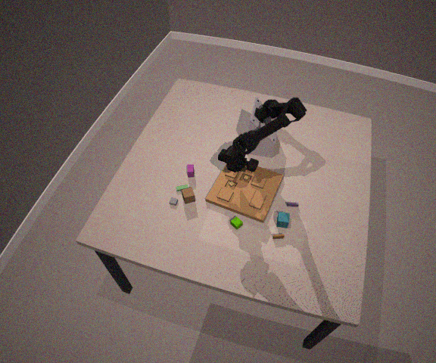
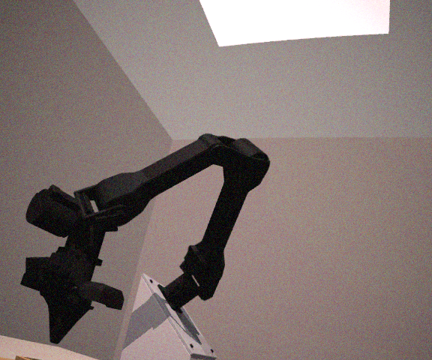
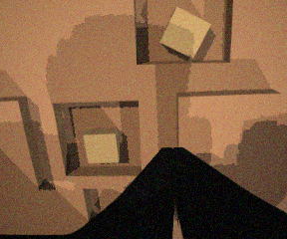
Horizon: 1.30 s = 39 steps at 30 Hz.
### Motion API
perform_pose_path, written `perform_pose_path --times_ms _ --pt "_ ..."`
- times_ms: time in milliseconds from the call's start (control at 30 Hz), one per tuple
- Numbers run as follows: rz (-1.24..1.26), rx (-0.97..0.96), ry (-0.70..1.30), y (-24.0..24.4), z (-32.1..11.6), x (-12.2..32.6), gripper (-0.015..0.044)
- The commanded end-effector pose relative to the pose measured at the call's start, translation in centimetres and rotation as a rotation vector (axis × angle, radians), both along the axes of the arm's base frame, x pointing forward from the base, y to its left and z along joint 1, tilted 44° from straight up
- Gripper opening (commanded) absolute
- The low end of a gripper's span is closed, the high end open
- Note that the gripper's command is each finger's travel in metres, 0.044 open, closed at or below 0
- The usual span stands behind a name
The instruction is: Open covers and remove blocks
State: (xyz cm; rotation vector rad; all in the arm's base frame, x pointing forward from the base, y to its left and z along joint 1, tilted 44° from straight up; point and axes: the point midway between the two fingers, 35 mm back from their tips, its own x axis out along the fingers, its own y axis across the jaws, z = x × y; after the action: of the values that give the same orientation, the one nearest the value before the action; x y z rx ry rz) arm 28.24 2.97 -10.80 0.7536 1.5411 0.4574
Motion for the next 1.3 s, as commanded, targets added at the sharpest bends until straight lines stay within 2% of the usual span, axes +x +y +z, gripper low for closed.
perform_pose_path --times_ms 0,900,1267 --pt "0.087 -0.003 -0.082 0.4 0.3 0.5 0.0000" --pt "1.746 -0.041 -1.680 7.9 9.2 8.2 0.0000" --pt "2.150 -0.047 -2.085 10.4 12.0 9.2 0.0000"
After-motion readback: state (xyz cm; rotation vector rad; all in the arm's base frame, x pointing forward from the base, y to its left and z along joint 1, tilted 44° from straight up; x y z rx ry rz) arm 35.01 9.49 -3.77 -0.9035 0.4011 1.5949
